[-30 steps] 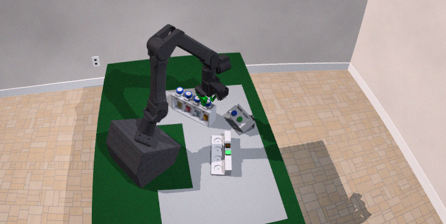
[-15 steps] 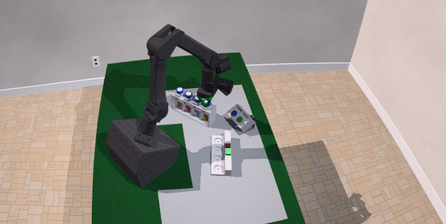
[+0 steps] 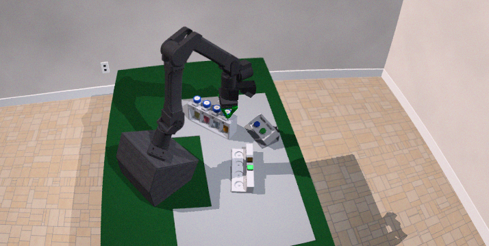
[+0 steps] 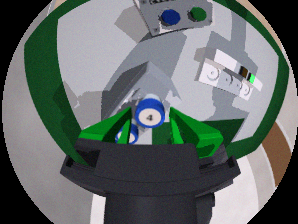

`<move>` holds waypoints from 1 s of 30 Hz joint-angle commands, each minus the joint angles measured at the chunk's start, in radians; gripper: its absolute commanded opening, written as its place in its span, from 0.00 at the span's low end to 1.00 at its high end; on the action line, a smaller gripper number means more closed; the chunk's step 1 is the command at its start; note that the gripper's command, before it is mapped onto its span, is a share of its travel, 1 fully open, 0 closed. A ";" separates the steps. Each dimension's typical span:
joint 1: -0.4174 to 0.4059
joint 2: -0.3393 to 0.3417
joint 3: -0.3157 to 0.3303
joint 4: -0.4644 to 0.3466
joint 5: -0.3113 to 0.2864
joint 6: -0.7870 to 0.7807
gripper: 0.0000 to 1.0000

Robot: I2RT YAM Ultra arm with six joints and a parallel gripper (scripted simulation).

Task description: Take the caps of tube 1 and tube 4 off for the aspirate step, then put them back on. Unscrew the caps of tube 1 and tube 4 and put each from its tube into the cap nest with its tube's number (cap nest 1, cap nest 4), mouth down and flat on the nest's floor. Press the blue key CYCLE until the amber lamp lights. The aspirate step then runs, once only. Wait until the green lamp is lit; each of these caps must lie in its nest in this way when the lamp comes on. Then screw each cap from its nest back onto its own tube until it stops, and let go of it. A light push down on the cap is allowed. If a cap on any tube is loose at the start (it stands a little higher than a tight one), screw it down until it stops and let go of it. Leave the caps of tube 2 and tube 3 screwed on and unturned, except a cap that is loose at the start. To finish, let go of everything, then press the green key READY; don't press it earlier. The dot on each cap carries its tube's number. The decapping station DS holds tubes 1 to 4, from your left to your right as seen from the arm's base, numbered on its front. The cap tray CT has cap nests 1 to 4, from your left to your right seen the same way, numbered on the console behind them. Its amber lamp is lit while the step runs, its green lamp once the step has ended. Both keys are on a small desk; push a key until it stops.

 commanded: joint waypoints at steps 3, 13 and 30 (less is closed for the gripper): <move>-0.001 -0.006 0.004 -0.002 0.000 -0.253 0.49; 0.000 -0.005 0.005 -0.002 0.001 -0.612 0.49; 0.001 -0.003 0.006 -0.001 0.001 -0.857 0.00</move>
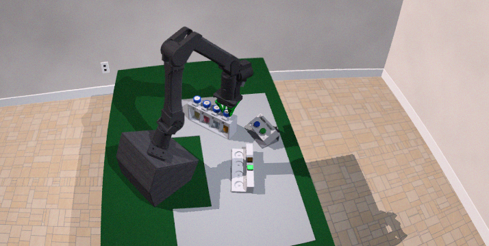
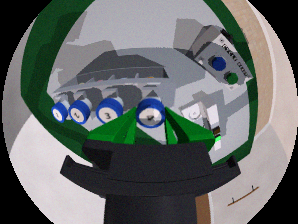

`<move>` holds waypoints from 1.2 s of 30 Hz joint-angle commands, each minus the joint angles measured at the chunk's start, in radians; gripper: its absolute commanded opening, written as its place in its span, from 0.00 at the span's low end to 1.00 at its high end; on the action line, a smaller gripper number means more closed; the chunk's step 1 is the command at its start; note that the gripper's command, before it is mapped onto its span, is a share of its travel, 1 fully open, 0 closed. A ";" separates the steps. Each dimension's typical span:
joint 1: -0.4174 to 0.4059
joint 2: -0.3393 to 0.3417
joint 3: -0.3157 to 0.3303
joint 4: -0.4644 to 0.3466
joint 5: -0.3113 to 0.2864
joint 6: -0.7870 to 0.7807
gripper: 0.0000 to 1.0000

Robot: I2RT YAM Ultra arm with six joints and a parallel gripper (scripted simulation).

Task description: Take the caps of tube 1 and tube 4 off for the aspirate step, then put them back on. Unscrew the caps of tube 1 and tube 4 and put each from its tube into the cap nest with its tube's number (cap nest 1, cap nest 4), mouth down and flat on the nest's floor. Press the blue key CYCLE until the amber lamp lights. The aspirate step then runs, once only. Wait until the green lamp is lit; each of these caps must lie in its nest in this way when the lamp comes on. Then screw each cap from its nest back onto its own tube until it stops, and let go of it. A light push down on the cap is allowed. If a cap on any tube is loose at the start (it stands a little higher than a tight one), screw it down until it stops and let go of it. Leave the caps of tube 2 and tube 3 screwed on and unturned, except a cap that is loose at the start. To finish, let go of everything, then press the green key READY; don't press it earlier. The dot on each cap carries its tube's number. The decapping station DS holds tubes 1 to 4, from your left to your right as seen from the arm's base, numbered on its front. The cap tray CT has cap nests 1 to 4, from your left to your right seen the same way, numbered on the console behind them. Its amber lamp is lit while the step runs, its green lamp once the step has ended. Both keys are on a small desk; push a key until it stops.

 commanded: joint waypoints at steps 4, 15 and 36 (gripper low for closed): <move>0.000 -0.005 0.006 0.000 0.000 -0.015 0.00; 0.000 -0.005 0.006 -0.001 0.000 0.185 0.00; 0.000 -0.005 0.006 -0.001 0.000 0.666 0.00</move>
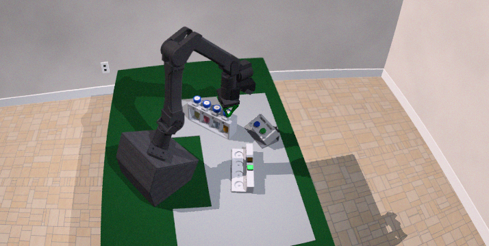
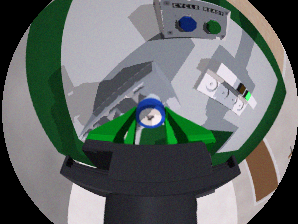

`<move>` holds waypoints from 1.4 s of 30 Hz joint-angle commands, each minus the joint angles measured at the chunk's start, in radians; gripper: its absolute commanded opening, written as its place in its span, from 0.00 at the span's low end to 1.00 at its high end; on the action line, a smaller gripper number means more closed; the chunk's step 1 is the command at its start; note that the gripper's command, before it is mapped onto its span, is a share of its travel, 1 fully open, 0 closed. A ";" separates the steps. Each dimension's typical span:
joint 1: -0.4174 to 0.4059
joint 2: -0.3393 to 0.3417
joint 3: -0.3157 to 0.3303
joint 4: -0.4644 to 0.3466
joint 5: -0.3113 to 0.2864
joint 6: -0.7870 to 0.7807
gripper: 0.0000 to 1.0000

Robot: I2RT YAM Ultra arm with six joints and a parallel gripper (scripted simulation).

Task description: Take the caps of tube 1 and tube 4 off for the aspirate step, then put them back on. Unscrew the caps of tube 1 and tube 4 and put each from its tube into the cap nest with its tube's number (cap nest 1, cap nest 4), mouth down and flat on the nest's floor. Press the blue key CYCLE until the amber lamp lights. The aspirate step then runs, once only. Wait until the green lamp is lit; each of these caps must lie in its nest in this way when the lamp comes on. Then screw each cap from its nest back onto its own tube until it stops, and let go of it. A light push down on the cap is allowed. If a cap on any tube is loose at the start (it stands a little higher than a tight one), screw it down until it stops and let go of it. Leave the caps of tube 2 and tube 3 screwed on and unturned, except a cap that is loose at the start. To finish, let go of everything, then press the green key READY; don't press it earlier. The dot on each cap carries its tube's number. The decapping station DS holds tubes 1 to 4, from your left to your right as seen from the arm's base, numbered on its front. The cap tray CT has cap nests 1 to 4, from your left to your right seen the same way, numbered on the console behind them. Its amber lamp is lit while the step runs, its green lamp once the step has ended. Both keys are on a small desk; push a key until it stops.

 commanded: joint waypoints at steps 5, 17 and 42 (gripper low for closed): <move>-0.001 -0.005 0.006 0.000 0.000 0.021 0.49; 0.000 -0.004 0.005 0.000 0.000 -0.138 0.49; 0.000 -0.003 0.006 0.001 0.000 -0.711 0.00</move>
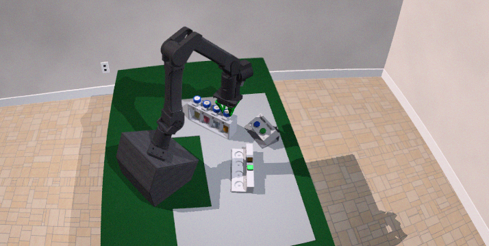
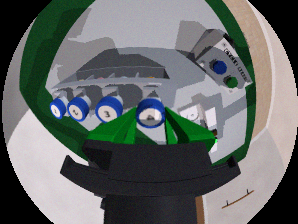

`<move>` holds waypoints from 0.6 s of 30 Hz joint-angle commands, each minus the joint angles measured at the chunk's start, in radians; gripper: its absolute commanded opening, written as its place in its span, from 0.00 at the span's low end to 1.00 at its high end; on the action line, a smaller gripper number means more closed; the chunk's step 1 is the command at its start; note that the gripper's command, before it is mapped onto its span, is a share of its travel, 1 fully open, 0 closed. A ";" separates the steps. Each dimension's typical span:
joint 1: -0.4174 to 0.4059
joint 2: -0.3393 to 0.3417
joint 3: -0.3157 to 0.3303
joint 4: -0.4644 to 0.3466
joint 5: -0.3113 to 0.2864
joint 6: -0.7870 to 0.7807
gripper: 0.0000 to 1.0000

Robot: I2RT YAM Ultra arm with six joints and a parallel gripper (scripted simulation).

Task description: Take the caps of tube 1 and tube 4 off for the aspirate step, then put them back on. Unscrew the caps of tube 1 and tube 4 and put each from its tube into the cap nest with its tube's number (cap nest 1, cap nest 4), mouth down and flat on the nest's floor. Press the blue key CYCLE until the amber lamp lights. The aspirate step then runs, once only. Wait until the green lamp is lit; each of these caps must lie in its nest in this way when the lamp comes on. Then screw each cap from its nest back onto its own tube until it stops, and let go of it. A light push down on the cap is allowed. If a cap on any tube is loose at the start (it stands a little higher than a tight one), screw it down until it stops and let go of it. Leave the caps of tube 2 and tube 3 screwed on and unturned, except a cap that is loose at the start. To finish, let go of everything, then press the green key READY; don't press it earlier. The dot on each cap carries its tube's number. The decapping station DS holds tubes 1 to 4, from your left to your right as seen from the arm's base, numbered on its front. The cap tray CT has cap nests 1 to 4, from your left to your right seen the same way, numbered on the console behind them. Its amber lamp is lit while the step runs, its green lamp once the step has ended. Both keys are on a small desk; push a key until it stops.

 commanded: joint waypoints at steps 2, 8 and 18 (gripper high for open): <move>0.000 -0.004 0.005 0.001 0.000 -0.014 0.00; 0.000 -0.004 0.005 0.001 0.000 -0.014 0.00; 0.000 -0.004 0.005 0.002 0.000 0.219 0.00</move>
